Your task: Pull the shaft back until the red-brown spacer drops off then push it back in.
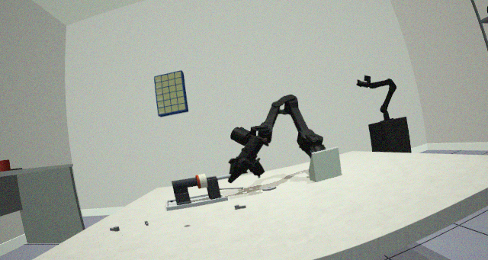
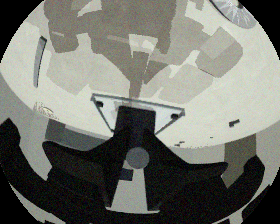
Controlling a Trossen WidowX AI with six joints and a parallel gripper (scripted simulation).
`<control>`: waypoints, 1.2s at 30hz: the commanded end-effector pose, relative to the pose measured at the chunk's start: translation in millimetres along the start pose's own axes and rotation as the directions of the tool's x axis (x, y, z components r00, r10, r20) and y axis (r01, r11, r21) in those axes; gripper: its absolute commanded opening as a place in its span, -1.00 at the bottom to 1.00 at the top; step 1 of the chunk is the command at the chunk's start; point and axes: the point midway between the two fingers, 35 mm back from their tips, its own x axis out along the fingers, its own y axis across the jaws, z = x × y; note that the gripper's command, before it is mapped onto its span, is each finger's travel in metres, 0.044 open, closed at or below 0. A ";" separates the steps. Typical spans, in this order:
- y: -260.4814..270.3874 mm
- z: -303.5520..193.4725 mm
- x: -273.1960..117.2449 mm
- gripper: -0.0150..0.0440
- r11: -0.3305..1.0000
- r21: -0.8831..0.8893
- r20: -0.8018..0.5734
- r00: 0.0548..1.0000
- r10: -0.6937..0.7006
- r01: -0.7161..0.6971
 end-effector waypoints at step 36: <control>0.0 3.3 -3.4 -0.49 1.000 -0.006 0.000 1.000 0.001 -0.001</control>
